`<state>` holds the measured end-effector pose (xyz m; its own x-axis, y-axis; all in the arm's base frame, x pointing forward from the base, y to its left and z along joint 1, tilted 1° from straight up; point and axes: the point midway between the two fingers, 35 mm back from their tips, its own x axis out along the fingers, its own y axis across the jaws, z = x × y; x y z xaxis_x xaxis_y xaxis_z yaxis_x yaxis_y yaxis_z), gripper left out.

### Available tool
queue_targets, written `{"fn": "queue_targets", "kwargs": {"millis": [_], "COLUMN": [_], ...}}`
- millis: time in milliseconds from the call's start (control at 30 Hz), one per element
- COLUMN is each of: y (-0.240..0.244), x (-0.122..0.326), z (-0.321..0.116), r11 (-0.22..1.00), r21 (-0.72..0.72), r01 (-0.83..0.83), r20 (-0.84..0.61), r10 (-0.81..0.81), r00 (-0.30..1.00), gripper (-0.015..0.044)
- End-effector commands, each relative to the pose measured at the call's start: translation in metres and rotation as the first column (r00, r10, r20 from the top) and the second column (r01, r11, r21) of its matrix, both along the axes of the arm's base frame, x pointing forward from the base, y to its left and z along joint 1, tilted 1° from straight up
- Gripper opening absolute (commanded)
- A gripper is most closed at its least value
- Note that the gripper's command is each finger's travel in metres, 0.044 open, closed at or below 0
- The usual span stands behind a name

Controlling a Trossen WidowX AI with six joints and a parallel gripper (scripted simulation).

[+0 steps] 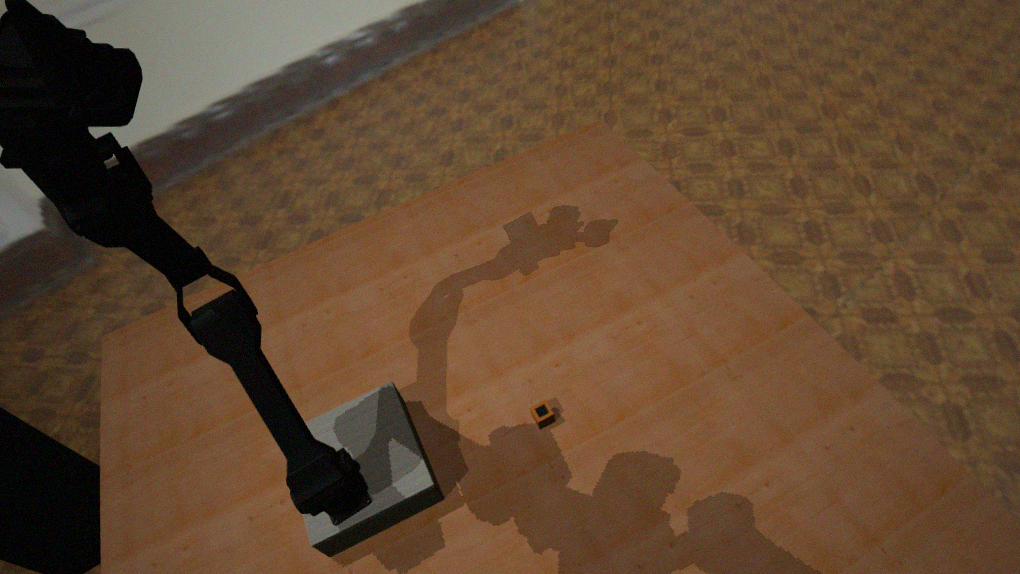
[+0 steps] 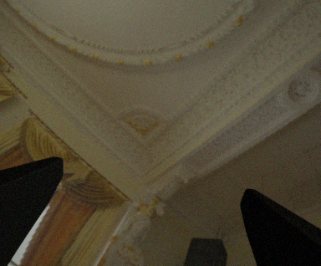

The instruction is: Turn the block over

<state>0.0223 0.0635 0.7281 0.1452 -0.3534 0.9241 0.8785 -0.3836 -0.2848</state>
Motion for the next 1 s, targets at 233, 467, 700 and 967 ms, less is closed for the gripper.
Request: {"fn": "queue_targets", "kwargs": {"millis": [233, 467, 700, 967], "y": [-0.174, -0.255, -0.303, -0.317], "x": [0.026, 0.08, 0.15, 0.232], "z": [-0.039, -0.092, -0.163, -0.263], "r11": [0.855, 0.641, 0.364, -0.002], "r21": [0.432, 0.659, 0.834, 0.944], "r01": [-0.288, -0.395, -0.414, -0.33], "r20": [0.069, 0.123, 0.182, 0.269], "r10": [0.288, 0.426, 0.526, 0.581], "r00": [0.955, 0.896, 0.83, 0.768], "gripper": [0.044, 0.044, 0.044, 0.044]}}
